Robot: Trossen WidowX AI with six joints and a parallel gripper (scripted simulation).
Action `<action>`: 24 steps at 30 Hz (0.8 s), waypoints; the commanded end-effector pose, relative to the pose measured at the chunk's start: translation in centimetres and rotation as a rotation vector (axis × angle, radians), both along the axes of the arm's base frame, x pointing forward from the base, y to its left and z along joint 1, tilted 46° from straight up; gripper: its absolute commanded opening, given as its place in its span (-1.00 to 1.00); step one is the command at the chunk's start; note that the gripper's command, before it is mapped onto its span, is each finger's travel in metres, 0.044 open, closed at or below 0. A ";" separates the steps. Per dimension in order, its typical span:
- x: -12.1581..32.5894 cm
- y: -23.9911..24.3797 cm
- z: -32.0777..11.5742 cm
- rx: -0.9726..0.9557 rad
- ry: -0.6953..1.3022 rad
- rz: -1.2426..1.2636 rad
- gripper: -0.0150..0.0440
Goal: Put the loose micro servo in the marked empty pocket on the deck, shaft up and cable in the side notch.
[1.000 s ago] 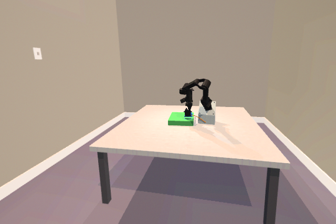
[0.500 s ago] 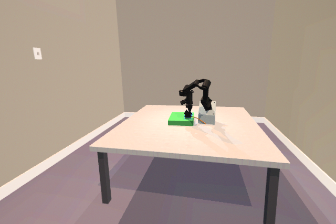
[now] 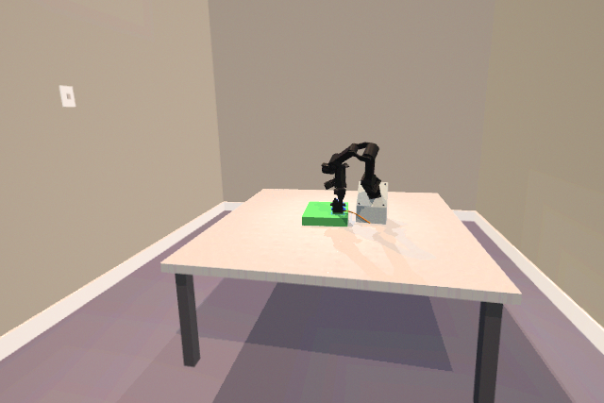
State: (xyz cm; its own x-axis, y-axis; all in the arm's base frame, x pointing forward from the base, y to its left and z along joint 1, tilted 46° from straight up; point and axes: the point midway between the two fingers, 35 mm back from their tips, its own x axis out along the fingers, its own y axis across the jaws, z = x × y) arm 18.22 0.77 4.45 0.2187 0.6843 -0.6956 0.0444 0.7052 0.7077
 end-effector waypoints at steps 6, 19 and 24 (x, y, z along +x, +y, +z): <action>0.2 0.6 -0.5 0.004 -0.002 -0.003 -0.49; 0.5 1.5 -1.4 0.005 -0.002 -0.003 -0.49; 0.6 1.8 -1.7 0.005 -0.003 -0.003 -0.49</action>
